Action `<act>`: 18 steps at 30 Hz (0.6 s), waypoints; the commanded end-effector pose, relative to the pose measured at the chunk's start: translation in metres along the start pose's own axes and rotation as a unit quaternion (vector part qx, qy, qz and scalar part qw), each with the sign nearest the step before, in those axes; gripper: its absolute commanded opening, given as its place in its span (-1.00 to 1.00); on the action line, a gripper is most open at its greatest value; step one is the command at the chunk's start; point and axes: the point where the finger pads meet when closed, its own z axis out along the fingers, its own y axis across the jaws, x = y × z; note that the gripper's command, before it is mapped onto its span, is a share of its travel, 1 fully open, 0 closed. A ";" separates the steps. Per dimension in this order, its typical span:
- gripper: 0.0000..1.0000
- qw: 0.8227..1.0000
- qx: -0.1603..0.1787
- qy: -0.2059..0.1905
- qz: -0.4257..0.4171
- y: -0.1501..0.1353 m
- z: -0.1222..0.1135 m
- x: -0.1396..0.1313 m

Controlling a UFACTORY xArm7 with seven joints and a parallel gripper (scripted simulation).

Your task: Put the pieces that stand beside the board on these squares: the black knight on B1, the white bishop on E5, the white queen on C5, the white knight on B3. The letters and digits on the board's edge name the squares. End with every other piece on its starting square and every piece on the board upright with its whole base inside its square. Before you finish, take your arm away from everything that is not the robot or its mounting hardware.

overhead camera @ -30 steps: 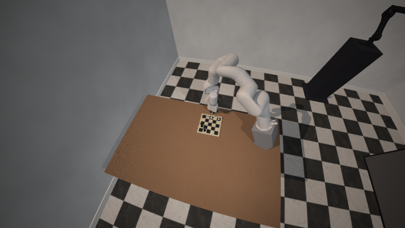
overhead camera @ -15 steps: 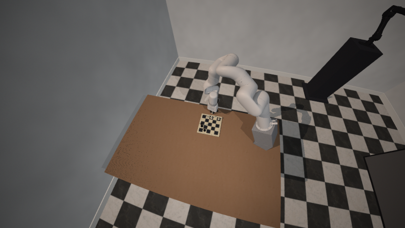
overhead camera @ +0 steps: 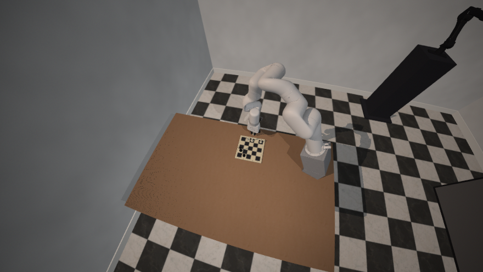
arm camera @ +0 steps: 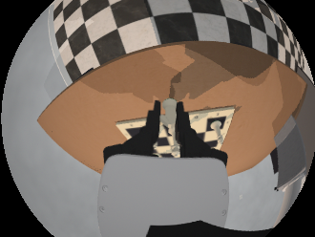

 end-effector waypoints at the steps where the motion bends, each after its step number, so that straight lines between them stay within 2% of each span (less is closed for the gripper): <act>1: -1.00 1.000 0.000 0.000 0.000 -0.001 -0.005 0.000; 18: -1.00 1.000 0.000 0.000 0.000 -0.001 -0.038 0.000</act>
